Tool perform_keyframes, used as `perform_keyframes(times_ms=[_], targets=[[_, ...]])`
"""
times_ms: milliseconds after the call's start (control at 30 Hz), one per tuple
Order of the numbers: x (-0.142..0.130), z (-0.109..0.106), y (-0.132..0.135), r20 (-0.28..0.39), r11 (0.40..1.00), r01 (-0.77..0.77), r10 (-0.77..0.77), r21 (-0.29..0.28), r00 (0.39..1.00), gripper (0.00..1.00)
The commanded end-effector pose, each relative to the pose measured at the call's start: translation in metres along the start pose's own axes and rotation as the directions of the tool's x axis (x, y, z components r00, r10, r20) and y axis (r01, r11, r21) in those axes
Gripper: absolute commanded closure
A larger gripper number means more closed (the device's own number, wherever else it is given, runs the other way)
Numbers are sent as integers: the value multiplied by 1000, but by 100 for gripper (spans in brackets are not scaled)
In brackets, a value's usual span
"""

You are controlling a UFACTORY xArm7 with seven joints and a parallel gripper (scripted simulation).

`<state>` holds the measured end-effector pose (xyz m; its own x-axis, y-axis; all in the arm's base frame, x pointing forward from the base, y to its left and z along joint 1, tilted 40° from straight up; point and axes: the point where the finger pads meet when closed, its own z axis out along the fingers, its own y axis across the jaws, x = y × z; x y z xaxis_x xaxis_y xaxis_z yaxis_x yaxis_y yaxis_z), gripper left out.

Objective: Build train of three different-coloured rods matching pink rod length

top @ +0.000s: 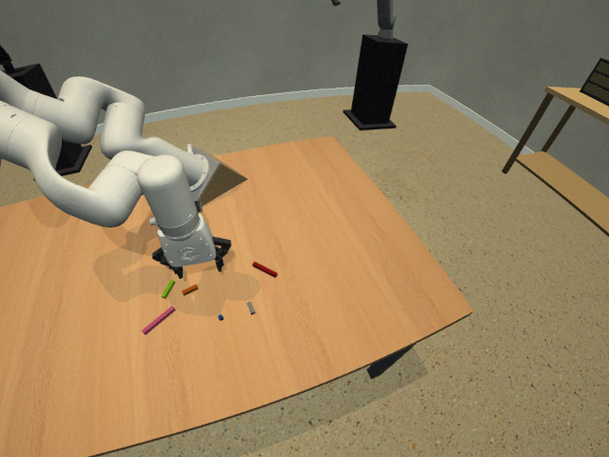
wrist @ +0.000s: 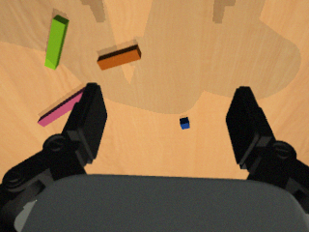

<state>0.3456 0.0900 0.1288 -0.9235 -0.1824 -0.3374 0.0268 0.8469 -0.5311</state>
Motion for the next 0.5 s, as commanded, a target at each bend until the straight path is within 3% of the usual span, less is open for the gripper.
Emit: perform_keyframes(times_ms=[0, 167, 233, 467], targets=[[-6, -2, -17, 13, 986, -166, 166, -4, 986, 0], [-8, -2, -29, 13, 960, -279, 279, -5, 960, 0], [-11, -1, -43, 13, 914, -406, 406, -5, 914, 0], [-15, 0, -67, 14, 794, -608, 608, -6, 794, 0]])
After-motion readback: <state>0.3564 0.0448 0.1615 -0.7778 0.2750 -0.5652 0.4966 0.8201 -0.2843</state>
